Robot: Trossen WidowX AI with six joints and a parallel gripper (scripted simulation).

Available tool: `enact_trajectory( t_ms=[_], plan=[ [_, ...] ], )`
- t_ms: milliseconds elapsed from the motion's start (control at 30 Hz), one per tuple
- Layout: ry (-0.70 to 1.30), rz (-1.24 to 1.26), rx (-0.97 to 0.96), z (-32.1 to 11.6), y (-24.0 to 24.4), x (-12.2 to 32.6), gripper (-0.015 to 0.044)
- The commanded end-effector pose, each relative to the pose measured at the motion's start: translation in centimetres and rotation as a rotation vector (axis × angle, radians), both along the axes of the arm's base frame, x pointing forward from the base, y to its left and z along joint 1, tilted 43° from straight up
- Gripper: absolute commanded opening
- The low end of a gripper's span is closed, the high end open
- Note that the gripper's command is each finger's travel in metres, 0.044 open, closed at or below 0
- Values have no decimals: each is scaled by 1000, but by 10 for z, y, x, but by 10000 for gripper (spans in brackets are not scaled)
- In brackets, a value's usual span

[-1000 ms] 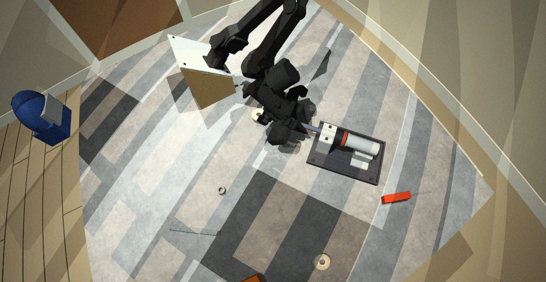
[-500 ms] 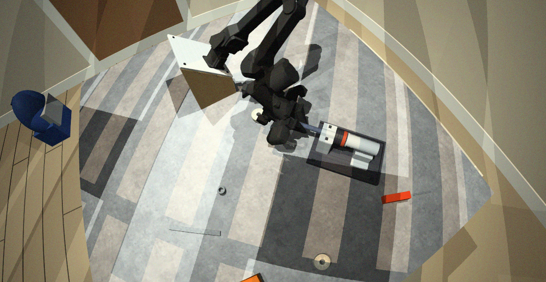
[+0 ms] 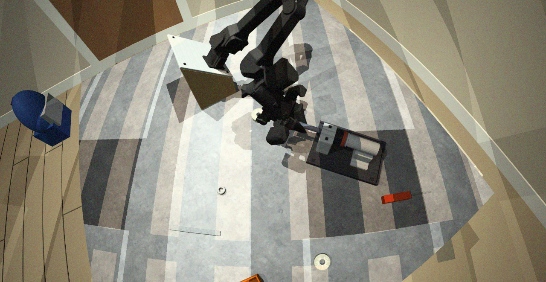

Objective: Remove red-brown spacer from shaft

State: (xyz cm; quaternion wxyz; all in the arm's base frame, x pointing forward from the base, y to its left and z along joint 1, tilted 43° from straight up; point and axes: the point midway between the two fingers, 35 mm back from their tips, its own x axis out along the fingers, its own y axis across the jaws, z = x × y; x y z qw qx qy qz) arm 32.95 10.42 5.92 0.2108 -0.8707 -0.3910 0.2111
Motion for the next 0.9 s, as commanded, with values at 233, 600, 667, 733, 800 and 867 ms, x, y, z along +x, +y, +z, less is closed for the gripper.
enact_trajectory(
  t_ms=[233, 600, 667, 733, 800, 867],
  plan=[
    [-3, 3, -3, -1, -1, -2, 0],
    [-3, 3, -3, -2, -1, -3, 0],
    [-3, 3, -3, -2, -1, -3, 0],
    [-3, 3, -3, -2, -1, -3, 0],
    [-3, 3, -3, -2, -1, -3, 0],
    [-3, 3, -3, -2, -1, -3, 0]
  ],
)
